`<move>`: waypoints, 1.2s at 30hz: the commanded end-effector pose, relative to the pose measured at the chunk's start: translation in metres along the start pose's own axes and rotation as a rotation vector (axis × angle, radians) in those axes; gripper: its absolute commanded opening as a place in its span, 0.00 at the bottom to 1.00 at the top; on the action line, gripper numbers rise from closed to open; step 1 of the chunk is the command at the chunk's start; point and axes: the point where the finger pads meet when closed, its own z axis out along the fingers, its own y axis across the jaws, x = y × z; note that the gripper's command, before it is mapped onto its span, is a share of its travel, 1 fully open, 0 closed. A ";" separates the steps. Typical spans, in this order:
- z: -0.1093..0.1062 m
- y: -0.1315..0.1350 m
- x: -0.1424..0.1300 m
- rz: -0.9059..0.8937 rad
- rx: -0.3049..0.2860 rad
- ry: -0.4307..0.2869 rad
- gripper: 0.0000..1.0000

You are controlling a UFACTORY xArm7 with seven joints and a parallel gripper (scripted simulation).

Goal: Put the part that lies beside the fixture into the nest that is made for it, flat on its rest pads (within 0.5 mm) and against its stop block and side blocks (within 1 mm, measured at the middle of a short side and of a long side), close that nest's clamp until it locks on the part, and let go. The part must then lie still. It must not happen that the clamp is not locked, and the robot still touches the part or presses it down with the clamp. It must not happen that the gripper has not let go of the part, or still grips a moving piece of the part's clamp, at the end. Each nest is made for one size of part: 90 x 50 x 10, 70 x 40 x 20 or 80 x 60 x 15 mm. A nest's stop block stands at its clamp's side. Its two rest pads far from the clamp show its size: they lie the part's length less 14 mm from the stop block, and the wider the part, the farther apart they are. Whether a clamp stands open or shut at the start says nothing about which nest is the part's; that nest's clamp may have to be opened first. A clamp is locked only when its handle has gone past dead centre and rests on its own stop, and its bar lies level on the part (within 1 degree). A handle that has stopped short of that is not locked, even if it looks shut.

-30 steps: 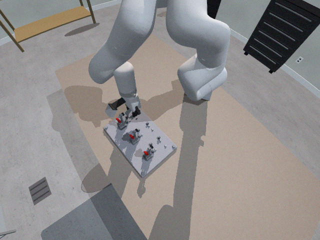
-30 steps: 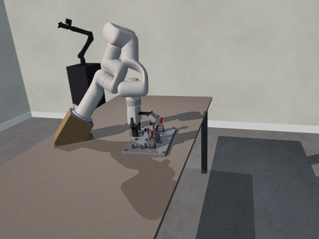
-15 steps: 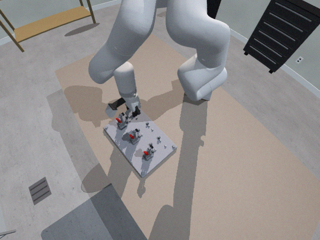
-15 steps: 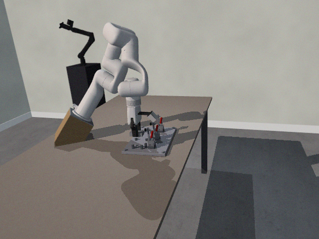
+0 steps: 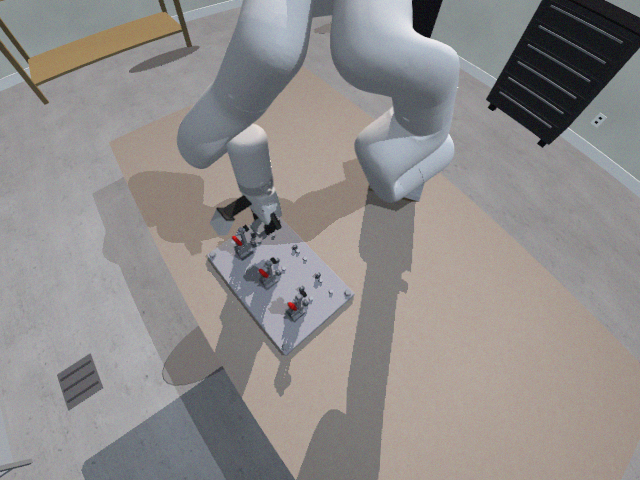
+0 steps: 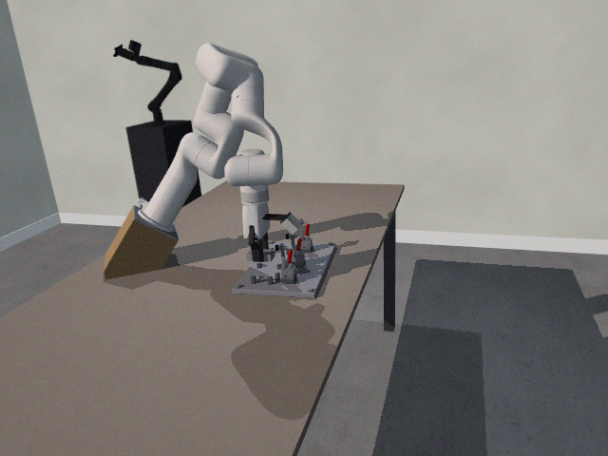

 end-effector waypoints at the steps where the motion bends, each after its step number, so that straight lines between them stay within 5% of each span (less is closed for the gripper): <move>1: 0.001 0.001 0.001 0.001 -0.002 0.001 0.00; 36: 0.045 0.002 0.005 0.001 -0.002 0.001 0.00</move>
